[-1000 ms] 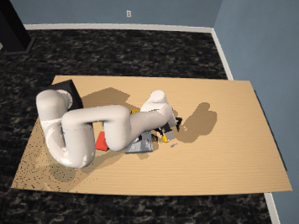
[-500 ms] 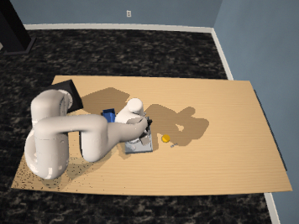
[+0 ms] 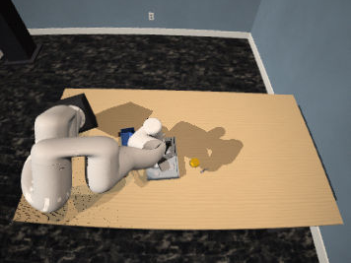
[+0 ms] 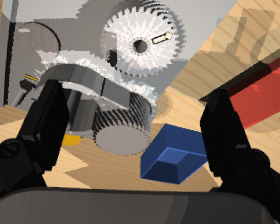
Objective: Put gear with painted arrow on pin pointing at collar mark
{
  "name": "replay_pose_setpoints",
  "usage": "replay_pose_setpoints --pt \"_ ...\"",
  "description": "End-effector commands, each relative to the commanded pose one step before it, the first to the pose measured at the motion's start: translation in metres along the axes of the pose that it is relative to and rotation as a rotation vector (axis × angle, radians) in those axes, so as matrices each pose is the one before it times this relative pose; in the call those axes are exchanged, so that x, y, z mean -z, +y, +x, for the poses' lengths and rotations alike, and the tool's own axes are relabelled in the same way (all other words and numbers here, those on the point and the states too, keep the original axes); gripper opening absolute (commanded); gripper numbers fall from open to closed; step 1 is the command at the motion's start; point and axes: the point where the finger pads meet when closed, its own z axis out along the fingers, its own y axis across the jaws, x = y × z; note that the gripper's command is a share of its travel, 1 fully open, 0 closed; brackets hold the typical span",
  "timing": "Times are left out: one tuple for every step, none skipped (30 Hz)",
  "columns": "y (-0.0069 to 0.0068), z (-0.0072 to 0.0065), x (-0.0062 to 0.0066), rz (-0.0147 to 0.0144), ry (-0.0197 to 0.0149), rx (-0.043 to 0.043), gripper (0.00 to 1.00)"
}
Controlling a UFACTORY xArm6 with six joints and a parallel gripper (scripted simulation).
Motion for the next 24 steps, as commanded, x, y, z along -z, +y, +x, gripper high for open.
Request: replay_pose_setpoints --pt "-0.00042 0.00027 0.00052 0.00158 0.00019 -0.0005 1.0" --pt "0.0 0.0 0.0 0.0 0.0 0.0 1.0" --pt "0.0 0.0 0.0 0.0 0.0 0.0 1.0" --pt "0.0 0.0 0.0 0.0 0.0 0.0 1.0" --pt "0.0 0.0 0.0 0.0 0.0 0.0 1.0" --pt "0.0 0.0 0.0 0.0 0.0 0.0 1.0" --pt "0.0 0.0 0.0 0.0 0.0 0.0 1.0" --pt "0.0 0.0 0.0 0.0 0.0 0.0 1.0" --pt "0.0 0.0 0.0 0.0 0.0 0.0 1.0" --pt "0.0 0.0 0.0 0.0 0.0 0.0 1.0" --pt "0.0 0.0 0.0 0.0 0.0 0.0 1.0" --pt "0.0 0.0 0.0 0.0 0.0 0.0 1.0" --pt "0.0 0.0 0.0 0.0 0.0 0.0 1.0" --pt "0.0 0.0 0.0 0.0 0.0 0.0 0.93" --pt "0.0 0.0 0.0 0.0 0.0 0.0 0.93" --pt "0.0 0.0 0.0 0.0 0.0 0.0 0.93" --pt "0.0 0.0 0.0 0.0 0.0 0.0 0.93" --pt "0.0 0.0 0.0 0.0 0.0 0.0 0.93" --pt "0.0 0.0 0.0 0.0 0.0 0.0 0.93" --pt "0.0 0.0 0.0 0.0 0.0 0.0 0.93" --pt "0.0 0.0 0.0 0.0 0.0 0.0 0.93" --pt "0.0 0.0 0.0 0.0 0.0 0.0 0.93" --pt "0.0 0.0 0.0 0.0 0.0 0.0 0.93" --pt "0.0 0.0 0.0 0.0 0.0 0.0 0.93"
